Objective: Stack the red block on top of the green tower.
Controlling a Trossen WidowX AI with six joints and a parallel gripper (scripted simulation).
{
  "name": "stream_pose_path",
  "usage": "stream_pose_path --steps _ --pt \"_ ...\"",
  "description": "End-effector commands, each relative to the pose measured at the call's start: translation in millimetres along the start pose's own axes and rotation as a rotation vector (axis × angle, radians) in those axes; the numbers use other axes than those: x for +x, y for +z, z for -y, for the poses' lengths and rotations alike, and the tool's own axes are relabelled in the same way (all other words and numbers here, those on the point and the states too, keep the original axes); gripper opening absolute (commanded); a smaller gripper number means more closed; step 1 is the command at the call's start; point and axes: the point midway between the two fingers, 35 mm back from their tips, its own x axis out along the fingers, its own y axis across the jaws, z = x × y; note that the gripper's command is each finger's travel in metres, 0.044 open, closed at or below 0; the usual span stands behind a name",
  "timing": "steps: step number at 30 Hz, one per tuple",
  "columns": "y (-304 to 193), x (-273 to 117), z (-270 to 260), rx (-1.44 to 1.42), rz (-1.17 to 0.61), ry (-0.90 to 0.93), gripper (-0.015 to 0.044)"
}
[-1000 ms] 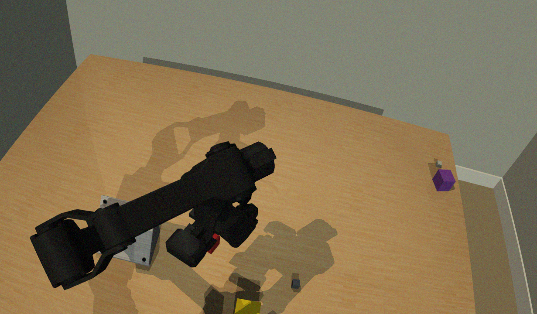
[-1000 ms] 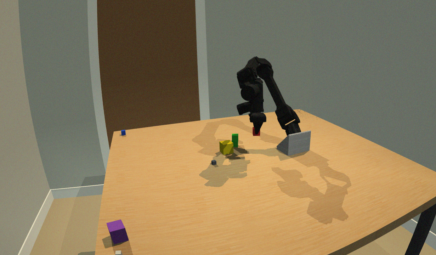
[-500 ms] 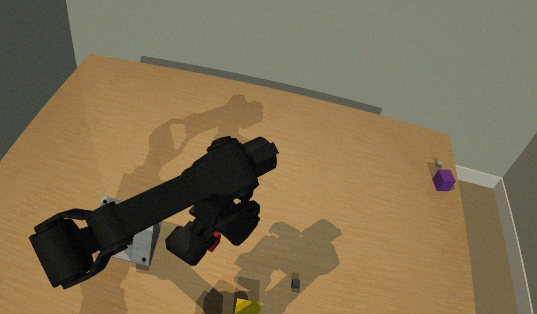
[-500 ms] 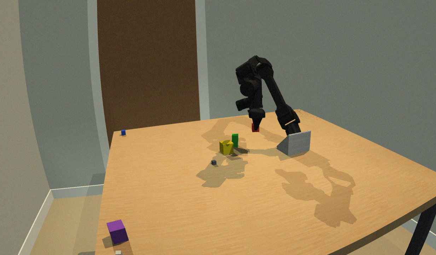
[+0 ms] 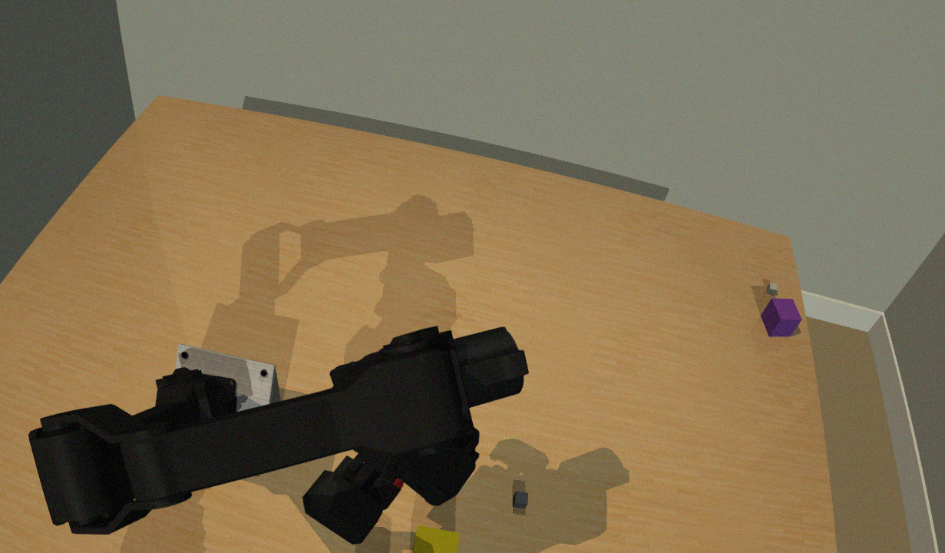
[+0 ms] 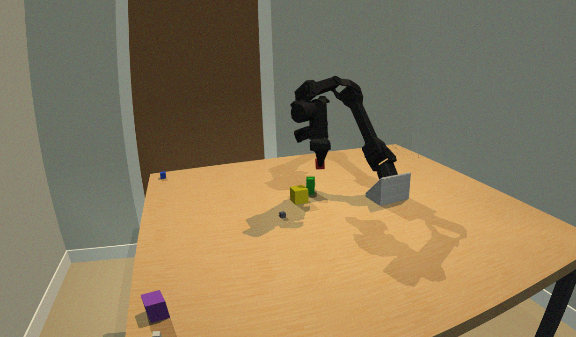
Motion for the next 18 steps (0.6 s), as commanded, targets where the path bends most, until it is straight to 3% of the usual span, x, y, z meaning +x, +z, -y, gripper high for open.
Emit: stream_pose_path --steps 1,10,18 --pt "15.6 -3.6 24.4 0.006 0.014 0.004 0.0000" --pt "33.9 -3.6 71.6 0.011 0.020 -0.017 0.0000" --pt "33.8 1.8 72.5 0.011 0.020 -0.018 0.0000"
